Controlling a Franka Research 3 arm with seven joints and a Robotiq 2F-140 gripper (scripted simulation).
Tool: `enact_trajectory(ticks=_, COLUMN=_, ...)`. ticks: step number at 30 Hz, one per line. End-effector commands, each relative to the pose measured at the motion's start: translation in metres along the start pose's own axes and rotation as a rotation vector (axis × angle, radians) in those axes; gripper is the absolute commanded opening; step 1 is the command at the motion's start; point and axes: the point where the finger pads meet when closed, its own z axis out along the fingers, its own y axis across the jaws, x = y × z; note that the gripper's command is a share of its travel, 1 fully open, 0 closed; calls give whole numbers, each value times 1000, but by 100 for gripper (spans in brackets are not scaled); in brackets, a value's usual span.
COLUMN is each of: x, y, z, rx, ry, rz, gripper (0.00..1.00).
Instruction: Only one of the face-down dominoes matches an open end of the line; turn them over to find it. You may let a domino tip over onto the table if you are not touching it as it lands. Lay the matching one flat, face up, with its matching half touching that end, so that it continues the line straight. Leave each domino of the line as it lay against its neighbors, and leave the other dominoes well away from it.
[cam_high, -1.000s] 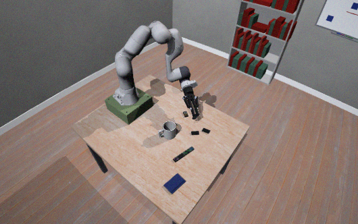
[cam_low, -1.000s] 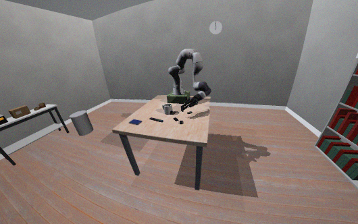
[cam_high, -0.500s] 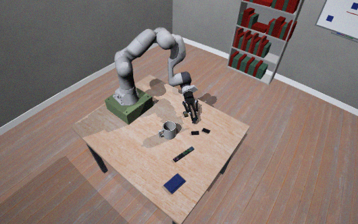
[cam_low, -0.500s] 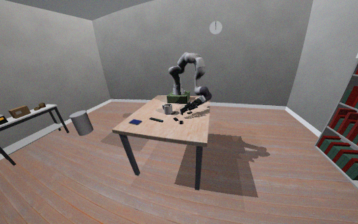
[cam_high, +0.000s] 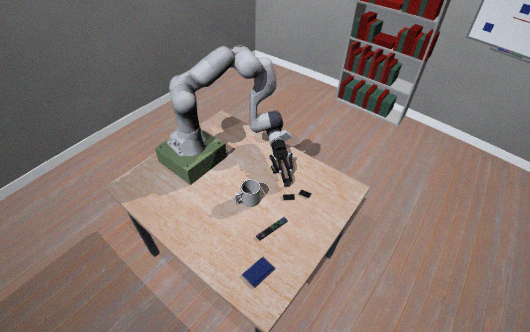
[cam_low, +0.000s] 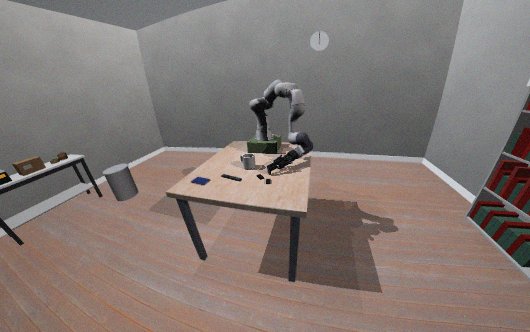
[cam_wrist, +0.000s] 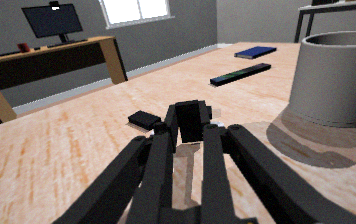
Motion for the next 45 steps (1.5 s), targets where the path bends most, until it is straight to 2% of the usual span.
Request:
enact_trajectory(ticks=1, x=-2, y=-2, z=1, rx=0, ry=2, rz=30, gripper=23)
enact_trajectory(ticks=30, x=-4, y=-2, z=1, rx=0, ry=2, rz=30, gripper=23)
enact_trajectory(ticks=31, x=-4, y=-2, z=1, rx=0, ry=2, rz=30, gripper=34)
enact_trajectory(ticks=45, x=-4, y=-2, z=1, rx=0, ry=2, rz=30, gripper=34)
